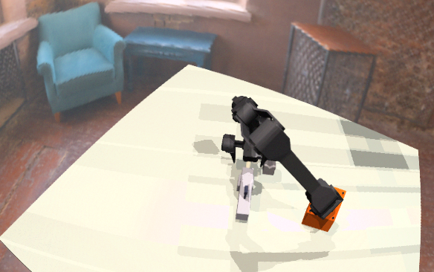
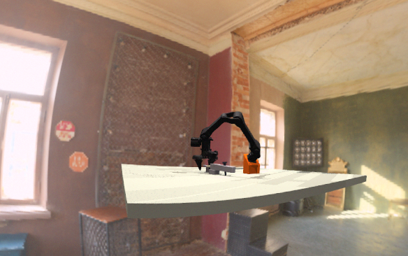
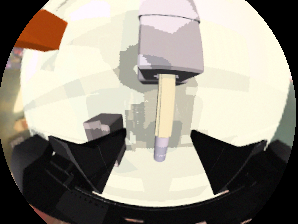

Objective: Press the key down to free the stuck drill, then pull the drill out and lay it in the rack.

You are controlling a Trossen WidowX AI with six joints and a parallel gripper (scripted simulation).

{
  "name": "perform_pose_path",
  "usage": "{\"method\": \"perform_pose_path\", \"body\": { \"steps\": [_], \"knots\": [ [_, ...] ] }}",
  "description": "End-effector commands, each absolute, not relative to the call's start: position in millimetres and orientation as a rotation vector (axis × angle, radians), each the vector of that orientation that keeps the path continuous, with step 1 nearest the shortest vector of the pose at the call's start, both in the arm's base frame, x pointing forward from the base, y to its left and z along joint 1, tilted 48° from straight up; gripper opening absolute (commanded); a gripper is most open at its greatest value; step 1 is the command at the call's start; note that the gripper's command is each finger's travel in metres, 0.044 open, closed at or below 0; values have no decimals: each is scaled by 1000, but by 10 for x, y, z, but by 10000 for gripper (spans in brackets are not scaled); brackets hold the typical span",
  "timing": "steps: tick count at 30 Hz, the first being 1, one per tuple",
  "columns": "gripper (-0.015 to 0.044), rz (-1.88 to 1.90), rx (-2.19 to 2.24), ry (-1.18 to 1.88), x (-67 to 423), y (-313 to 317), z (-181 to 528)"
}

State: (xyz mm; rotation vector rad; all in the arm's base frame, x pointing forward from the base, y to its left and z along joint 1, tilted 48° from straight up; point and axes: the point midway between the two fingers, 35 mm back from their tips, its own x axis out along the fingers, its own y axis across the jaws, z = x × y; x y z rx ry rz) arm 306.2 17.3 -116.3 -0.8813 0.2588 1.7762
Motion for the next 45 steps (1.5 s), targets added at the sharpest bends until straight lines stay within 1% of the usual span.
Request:
{"method": "perform_pose_path", "body": {
  "steps": [1,27,42,45],
  "knots": [
    [440,1775,-877,260,3048,194,-1152],
    [440,1775,-876,259,2994,286,-1106],
    [46,1776,-884,259,3013,266,-1112],
    [26,1776,-884,259,3013,266,-1112]
  ]
}}
